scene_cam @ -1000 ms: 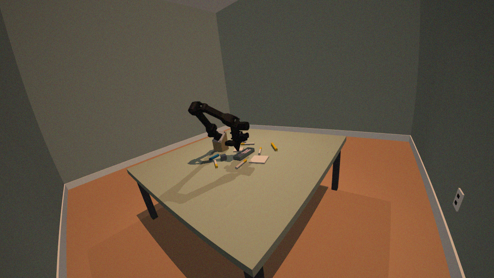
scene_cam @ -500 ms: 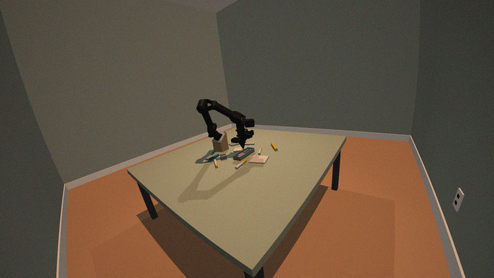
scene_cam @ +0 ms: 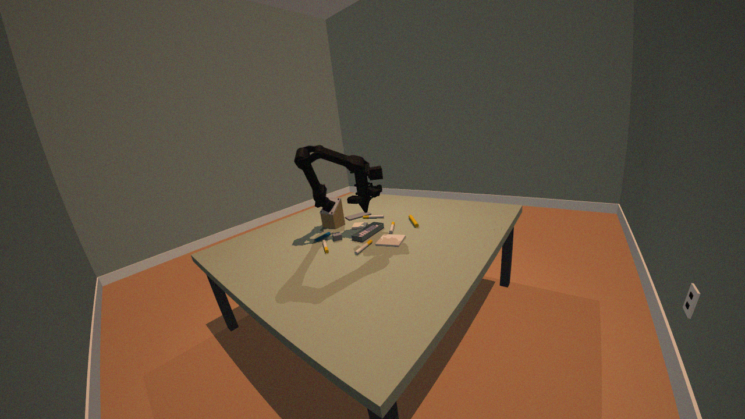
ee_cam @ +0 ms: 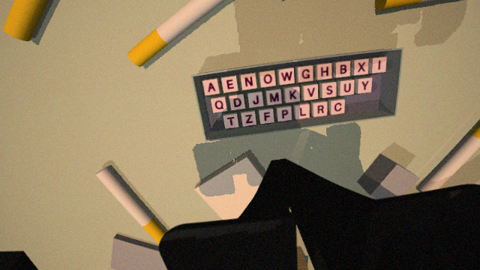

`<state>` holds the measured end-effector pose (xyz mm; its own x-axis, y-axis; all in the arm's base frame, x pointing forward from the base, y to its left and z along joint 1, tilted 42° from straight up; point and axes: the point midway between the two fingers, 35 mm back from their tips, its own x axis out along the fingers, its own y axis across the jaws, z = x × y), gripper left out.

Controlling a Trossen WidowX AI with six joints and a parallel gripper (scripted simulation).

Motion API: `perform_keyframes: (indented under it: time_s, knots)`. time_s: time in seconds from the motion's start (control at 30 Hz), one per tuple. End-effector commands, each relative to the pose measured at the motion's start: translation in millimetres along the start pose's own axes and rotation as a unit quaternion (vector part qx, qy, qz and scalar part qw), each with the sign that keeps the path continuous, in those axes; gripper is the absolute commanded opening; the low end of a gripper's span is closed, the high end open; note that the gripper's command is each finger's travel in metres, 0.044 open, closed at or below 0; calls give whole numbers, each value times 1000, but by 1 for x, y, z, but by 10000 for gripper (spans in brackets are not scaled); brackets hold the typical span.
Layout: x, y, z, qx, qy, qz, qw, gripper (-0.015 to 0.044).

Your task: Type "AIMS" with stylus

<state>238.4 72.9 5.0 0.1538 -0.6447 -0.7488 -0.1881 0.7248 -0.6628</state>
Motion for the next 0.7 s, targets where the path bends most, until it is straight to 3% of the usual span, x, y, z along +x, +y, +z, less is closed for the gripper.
perform_keyframes:
  time_s: [0.0,0.07,0.2,0.33,0.67]
  knots:
    - [1,0,1,4,3,2,1000,0]
    - [0,0,0,1,1,0,1000,0]
    - [1,0,0,1,1,0,1000,105]
    - [1,0,0,1,1,0,1000,0]
    - [1,0,0,1,1,0,1000,0]
